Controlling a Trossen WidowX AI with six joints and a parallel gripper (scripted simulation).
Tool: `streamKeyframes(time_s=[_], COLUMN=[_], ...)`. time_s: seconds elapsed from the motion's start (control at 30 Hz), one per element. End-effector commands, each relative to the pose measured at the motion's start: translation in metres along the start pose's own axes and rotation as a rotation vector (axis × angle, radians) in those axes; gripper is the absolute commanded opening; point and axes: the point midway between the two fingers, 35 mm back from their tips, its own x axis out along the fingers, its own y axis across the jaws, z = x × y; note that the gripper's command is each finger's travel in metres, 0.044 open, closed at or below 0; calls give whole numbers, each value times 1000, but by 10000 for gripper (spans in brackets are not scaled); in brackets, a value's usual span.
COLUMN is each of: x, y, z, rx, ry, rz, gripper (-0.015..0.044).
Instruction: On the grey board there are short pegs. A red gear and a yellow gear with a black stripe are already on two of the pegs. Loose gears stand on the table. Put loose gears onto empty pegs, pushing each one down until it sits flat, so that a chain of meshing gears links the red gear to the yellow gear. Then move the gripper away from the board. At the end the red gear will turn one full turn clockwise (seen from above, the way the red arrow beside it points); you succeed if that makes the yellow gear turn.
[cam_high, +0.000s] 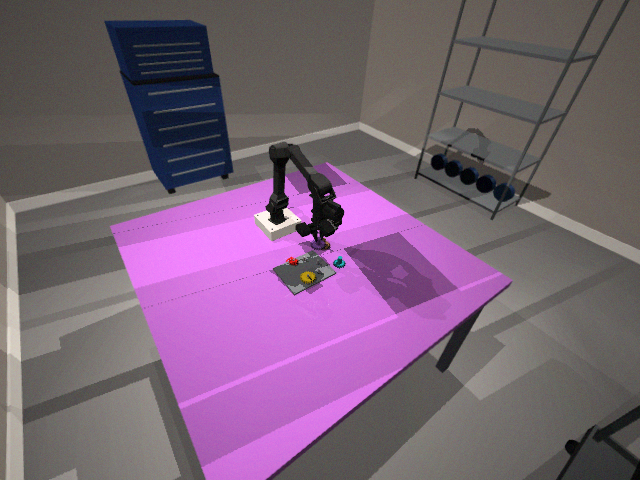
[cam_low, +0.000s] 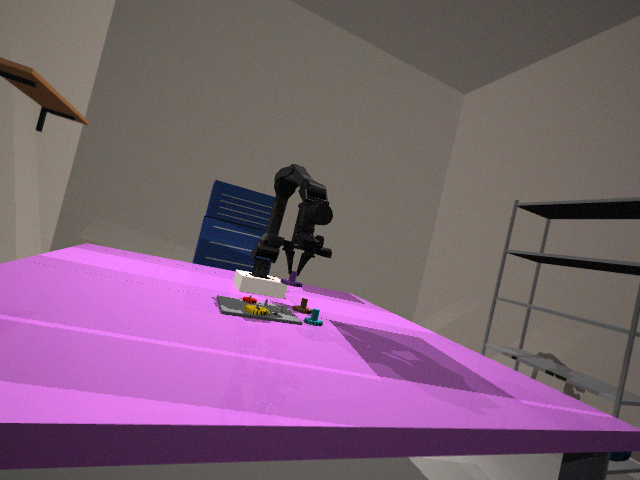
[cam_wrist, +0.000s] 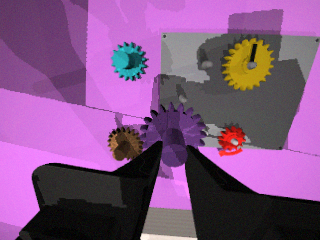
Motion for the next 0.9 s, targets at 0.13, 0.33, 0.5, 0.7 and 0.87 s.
streamKeyframes(time_s=[0.13,0.33,0.5,0.7,0.87], x=[10,17,23,28,25], y=[-22,-35,-46,-56,-56], z=[-6,-10,-15,-19,-18], rx=[-2,-1,-1,0,0], ry=[-1,0,0,1,1], rz=[-6,-8,-9,-10,-10], gripper=[0,0,0,0,0])
